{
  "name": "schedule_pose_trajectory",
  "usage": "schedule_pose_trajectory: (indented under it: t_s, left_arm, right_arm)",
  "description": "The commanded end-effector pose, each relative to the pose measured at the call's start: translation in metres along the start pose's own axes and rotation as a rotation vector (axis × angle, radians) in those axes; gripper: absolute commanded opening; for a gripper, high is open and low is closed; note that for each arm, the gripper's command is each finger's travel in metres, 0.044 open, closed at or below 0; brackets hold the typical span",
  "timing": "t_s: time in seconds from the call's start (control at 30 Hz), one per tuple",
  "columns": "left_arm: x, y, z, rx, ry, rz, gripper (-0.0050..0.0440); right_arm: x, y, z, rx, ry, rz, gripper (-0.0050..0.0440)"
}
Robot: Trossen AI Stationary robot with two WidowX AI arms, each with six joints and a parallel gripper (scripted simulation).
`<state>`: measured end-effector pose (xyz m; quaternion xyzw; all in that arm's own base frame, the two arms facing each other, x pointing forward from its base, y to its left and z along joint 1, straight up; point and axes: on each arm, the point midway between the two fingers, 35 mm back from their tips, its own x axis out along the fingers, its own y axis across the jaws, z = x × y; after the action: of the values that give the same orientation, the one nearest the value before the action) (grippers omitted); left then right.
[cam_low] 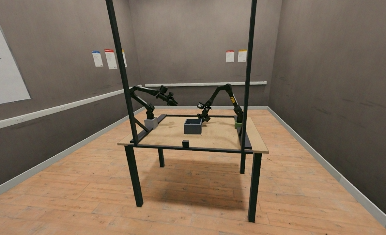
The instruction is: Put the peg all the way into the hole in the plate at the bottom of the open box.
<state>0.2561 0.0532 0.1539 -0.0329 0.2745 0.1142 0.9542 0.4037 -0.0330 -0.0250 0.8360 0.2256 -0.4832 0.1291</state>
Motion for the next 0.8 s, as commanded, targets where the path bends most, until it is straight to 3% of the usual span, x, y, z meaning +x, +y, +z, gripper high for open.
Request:
schedule_pose_trajectory:
  t_s: [0.0,0.2,0.33,0.47,0.5,0.77]
  left_arm:
    - [-0.002,0.000,0.006,-0.002,-0.017,0.002,0.0440]
    - [-0.002,0.000,0.006,-0.002,-0.017,0.002,0.0440]
    - [-0.002,0.000,0.006,-0.002,-0.017,0.002,0.0440]
    - [-0.002,0.000,0.006,-0.002,-0.017,0.002,0.0440]
    - [-0.002,0.000,0.006,-0.002,-0.017,0.002,0.0440]
    - [-0.002,0.000,0.006,-0.002,-0.017,0.002,0.0440]
  right_arm:
    - [-0.005,0.003,-0.008,-0.008,0.018,0.016,0.0090]
    - [-0.005,0.003,-0.008,-0.008,0.018,0.016,0.0050]
    - [-0.005,0.003,-0.008,-0.008,0.018,0.016,0.0050]
    - [-0.005,0.003,-0.008,-0.008,0.018,0.016,0.0006]
    - [-0.005,0.003,-0.008,-0.008,0.018,0.016,0.0027]
    - [-0.043,0.006,-0.033,-0.016,0.033,0.031,0.0027]
